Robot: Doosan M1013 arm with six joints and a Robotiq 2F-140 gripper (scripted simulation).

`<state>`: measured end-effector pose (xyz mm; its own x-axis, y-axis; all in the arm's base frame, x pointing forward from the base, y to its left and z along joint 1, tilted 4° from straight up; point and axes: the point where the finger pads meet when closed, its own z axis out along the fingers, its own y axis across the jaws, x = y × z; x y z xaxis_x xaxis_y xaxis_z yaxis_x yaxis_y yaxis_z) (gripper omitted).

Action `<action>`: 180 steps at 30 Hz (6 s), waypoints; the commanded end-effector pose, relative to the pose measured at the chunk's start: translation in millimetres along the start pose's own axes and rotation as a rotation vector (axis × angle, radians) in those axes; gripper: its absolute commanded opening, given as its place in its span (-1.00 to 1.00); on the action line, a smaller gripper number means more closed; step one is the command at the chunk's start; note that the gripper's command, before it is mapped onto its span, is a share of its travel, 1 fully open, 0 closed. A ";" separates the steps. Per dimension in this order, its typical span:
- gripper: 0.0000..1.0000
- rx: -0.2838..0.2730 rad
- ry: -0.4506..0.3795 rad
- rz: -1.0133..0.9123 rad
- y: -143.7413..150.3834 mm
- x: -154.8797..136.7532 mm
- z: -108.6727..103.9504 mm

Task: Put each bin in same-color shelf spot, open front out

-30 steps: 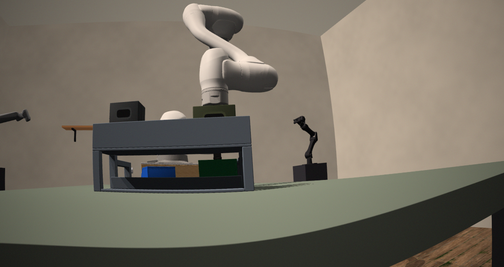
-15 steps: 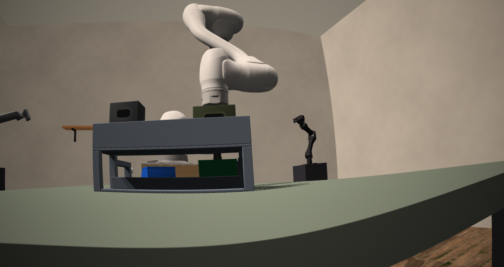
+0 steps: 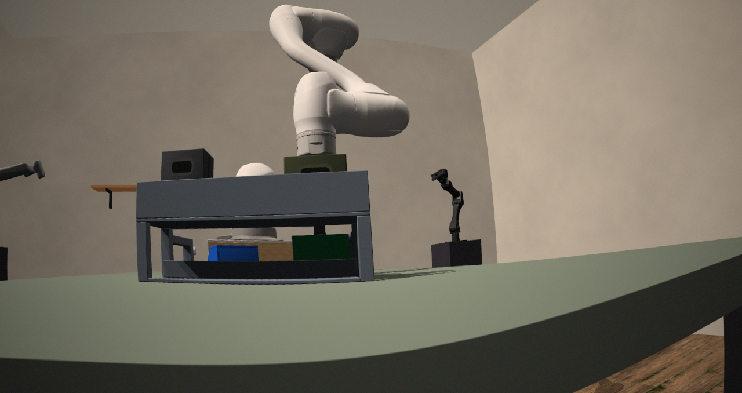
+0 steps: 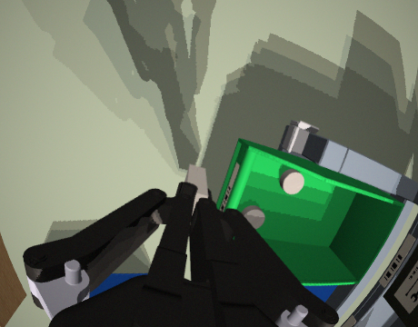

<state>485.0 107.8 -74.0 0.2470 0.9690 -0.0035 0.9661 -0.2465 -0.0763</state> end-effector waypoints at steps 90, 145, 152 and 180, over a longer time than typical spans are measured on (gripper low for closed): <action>-0.80 -0.007 0.002 -0.005 22.7 1.6 -4.8; -0.80 -0.007 0.002 -0.005 45.7 1.4 -5.0; -0.80 -0.007 0.002 -0.005 50.1 1.4 -5.1; -0.80 -0.007 0.002 -0.005 67.3 1.3 -5.2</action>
<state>545.1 93.8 -74.9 0.2500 0.9683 -0.0007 0.9658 -0.2494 -0.0709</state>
